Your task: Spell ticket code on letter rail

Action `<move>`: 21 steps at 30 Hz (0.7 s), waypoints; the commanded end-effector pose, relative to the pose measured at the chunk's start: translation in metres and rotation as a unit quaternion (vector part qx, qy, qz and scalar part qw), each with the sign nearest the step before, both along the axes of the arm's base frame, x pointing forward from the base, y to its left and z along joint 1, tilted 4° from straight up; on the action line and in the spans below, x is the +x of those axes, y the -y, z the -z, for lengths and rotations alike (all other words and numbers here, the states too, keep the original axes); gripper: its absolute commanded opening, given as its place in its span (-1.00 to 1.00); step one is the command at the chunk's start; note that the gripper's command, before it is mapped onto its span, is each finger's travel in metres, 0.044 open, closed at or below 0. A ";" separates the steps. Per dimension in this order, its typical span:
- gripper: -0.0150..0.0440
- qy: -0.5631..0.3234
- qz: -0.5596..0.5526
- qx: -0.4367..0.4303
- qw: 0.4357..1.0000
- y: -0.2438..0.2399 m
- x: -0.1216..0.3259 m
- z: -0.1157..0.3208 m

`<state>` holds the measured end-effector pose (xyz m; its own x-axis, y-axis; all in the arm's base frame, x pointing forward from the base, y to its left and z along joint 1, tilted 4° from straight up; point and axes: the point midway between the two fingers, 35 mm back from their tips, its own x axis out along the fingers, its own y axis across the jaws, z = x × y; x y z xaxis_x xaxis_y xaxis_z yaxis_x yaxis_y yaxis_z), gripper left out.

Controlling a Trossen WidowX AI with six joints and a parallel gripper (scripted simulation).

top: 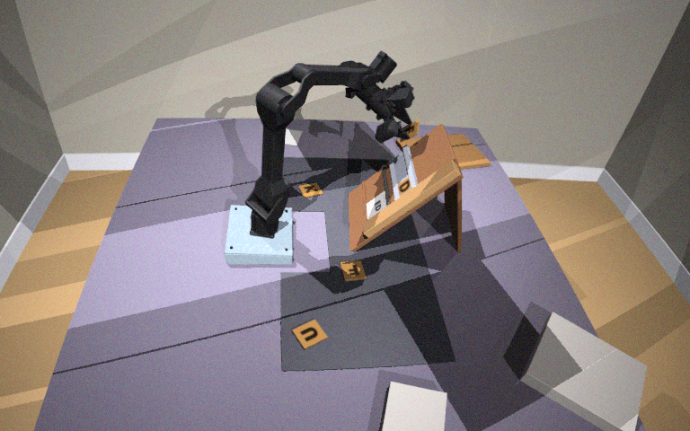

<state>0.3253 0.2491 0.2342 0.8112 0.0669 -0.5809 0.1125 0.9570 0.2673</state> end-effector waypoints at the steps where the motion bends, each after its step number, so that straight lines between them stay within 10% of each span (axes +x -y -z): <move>1: -0.49 -0.002 -0.014 -0.029 0.999 -0.016 -0.008 0.009; 21: -0.49 0.009 -0.081 -0.143 0.986 -0.085 -0.050 0.054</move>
